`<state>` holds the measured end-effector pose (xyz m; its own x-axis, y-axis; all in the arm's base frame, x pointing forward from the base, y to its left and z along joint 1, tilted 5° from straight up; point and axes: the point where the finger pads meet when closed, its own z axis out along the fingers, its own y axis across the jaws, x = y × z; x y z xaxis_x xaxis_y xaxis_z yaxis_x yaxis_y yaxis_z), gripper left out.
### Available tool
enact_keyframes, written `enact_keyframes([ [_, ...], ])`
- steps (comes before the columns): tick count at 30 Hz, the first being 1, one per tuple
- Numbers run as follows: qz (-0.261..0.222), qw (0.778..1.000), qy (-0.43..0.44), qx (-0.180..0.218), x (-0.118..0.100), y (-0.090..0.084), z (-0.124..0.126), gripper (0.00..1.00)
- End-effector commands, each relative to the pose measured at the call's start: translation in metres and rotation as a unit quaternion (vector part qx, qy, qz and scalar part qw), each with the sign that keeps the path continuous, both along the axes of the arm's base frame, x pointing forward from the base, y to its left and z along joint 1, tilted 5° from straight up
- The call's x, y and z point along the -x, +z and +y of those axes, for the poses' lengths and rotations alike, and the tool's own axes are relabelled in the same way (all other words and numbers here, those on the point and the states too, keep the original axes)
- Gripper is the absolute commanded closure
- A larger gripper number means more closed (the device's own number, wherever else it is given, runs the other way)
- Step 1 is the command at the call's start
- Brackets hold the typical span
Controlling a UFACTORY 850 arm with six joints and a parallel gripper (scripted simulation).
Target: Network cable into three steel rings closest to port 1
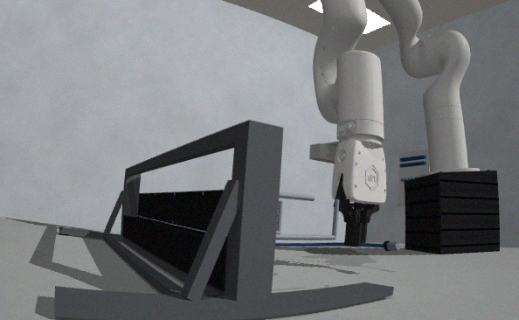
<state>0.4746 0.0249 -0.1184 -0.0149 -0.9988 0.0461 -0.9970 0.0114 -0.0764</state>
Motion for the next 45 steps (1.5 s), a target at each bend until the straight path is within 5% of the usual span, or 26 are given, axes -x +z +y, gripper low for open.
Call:
enact_keyframes([
  [1,-0.001,1.0,0.0,0.0,-0.001,0.003,0.0,1.0],
  [25,-0.001,1.0,0.0,0.0,0.0,0.01,0.001,1.0],
  [45,-0.001,1.0,0.0,0.0,0.004,0.069,0.003,1.0],
])
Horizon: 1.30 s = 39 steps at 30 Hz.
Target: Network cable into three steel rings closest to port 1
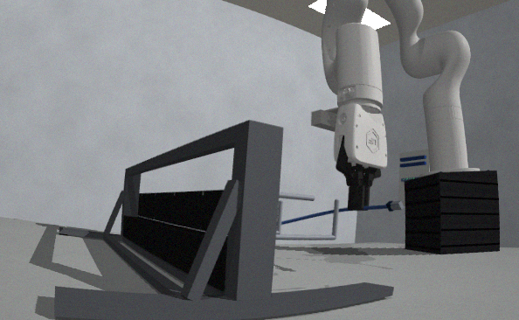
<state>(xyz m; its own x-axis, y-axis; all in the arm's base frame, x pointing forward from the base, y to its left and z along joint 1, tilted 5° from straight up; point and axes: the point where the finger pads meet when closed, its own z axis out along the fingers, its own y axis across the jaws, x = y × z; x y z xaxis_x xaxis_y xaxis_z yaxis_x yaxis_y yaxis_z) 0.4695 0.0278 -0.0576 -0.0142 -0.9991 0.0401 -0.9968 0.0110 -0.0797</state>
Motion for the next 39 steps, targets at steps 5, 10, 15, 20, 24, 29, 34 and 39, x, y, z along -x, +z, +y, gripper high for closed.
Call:
enact_keyframes([
  [5,0.001,1.0,0.0,0.003,0.0,0.02,0.001,1.0],
  [10,0.001,1.0,0.0,0.003,0.001,0.03,0.001,1.0],
  [15,0.001,1.0,0.0,0.003,0.001,0.035,0.002,1.0],
  [20,0.001,1.0,0.0,0.003,0.002,0.043,0.002,1.0],
  [24,0.001,1.0,0.0,0.003,0.002,0.048,0.002,1.0],
  [29,0.001,1.0,0.0,0.003,0.003,0.053,0.002,1.0],
  [34,0.001,1.0,0.0,0.003,0.003,0.056,0.003,1.0],
  [39,0.001,1.0,0.0,0.003,0.003,0.059,0.003,1.0],
])
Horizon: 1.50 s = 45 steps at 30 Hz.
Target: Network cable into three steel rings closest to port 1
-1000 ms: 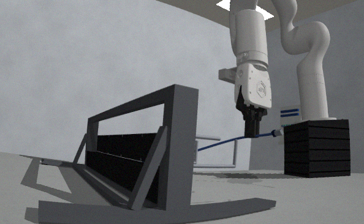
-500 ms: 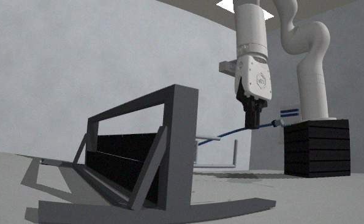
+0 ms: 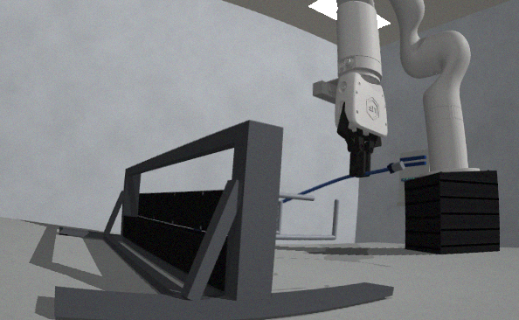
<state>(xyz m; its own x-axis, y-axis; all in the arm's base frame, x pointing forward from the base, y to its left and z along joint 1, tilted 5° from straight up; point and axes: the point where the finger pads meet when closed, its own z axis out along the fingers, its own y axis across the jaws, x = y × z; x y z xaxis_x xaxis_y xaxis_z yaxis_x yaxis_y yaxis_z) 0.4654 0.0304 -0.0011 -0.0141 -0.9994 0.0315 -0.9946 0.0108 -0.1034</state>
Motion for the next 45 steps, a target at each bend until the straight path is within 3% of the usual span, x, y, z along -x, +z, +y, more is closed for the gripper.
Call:
enact_keyframes([
  [1,0.013,1.0,-0.001,0.007,-0.001,0.003,0.0,1.0],
  [16,0.012,1.0,-0.001,0.008,-0.003,0.004,0.0,1.0],
  [18,0.008,1.0,-0.003,0.014,-0.016,0.004,0.0,1.0],
  [24,-0.011,0.999,-0.014,0.044,-0.088,0.007,0.0,1.0],
  [26,-0.011,0.999,-0.014,0.044,-0.088,0.007,0.0,1.0],
  [28,-0.014,0.998,-0.02,0.054,-0.123,0.008,0.004,1.0],
  [36,-0.008,0.998,-0.031,0.053,-0.193,0.013,0.029,1.0],
  [45,-0.008,0.998,-0.032,0.053,-0.193,0.013,0.029,1.0],
])
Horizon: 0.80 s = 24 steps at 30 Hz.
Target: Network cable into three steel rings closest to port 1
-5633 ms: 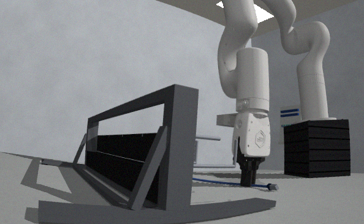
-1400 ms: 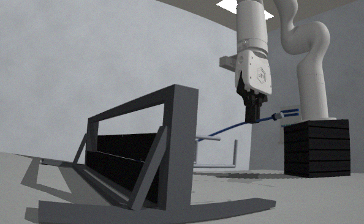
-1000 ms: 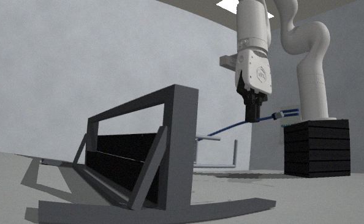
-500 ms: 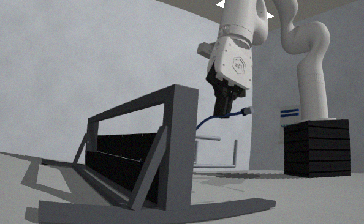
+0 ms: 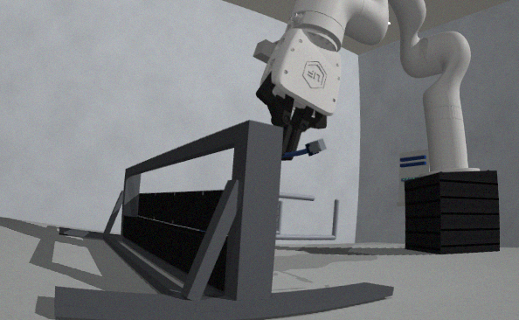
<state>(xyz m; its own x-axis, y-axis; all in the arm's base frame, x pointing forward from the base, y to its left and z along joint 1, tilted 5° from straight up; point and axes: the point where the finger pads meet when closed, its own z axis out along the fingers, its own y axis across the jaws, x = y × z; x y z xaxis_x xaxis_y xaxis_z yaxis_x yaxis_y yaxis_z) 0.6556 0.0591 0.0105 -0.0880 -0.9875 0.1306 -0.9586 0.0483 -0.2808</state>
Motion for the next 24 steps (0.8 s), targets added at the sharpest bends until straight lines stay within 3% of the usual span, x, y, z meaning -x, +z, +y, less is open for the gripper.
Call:
enact_keyframes([
  [1,0.082,0.997,-0.006,-0.007,-0.01,0.002,0.004,1.0],
  [3,0.086,0.996,-0.007,-0.015,-0.027,0.004,0.016,1.0],
  [7,0.088,0.996,-0.006,-0.02,-0.033,0.005,0.021,1.0],
  [13,0.098,0.994,0.0,-0.049,-0.063,0.009,0.051,1.0],
  [24,0.098,0.994,0.001,-0.052,-0.065,0.009,0.054,1.0],
])
